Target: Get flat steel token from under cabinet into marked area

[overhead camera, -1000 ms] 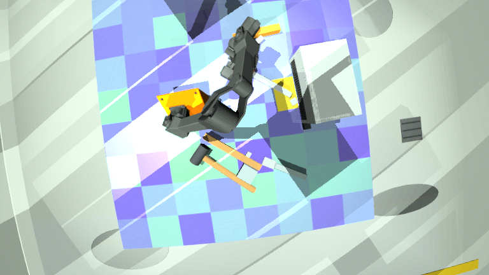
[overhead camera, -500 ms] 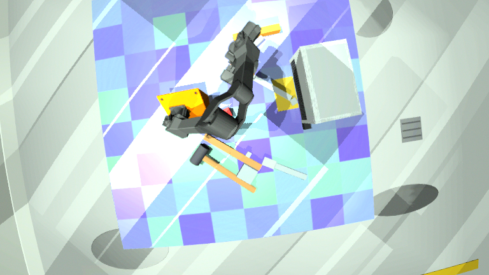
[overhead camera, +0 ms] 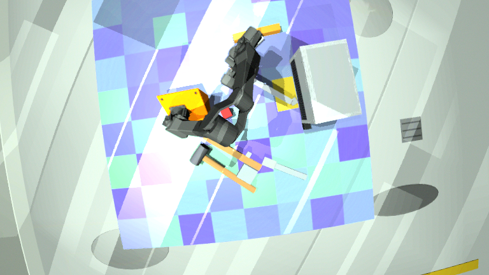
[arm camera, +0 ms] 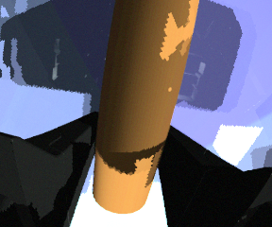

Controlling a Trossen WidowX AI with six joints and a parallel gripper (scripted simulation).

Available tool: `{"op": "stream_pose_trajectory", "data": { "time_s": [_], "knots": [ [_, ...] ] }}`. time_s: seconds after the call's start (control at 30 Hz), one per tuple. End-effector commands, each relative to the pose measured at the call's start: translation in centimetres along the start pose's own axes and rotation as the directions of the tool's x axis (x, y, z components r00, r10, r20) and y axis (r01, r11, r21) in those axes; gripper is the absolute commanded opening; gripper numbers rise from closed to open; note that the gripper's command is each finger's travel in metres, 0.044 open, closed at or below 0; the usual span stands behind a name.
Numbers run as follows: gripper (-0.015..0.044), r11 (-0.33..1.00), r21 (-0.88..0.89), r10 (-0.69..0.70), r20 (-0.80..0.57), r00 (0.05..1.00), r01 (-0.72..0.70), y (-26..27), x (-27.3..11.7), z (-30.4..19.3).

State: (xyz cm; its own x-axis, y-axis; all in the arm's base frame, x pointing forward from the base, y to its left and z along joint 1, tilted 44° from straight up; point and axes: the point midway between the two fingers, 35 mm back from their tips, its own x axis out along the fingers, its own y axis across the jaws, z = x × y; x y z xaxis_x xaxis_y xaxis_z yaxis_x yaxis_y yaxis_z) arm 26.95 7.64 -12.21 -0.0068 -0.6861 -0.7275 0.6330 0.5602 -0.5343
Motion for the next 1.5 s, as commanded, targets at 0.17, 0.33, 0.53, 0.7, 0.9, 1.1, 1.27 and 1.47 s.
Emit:
{"op": "stream_pose_trajectory", "data": {
  "time_s": [0.17, 0.33, 0.53, 0.7, 0.9, 1.1, 1.27, 1.47],
  "knots": [
    [0.0000, 1.000, -0.001, 0.013, 0.022, 1.000, -0.013, -0.6, -0.4, 0.8],
    [0.0000, 1.000, -0.001, 0.012, 0.022, 1.000, -0.012, -1.1, -0.4, 1.2],
    [0.0000, 1.000, -0.001, 0.012, 0.022, 1.000, -0.012, -1.6, -0.4, 1.5],
    [0.0000, 1.000, -0.001, 0.012, 0.022, 1.000, -0.012, -2.1, -0.4, 1.8],
    [0.0000, 1.000, -0.002, 0.011, 0.022, 1.000, -0.011, -2.7, -0.4, 2.2],
    [0.0000, 1.000, -0.002, 0.011, 0.022, 1.000, -0.011, -3.2, -0.4, 2.6],
    [0.0000, 1.000, -0.002, 0.011, 0.022, 1.000, -0.010, -3.7, -0.4, 2.9],
    [0.0000, 1.000, -0.002, 0.010, 0.023, 1.000, -0.010, -4.3, -0.4, 3.2]
  ]
}}
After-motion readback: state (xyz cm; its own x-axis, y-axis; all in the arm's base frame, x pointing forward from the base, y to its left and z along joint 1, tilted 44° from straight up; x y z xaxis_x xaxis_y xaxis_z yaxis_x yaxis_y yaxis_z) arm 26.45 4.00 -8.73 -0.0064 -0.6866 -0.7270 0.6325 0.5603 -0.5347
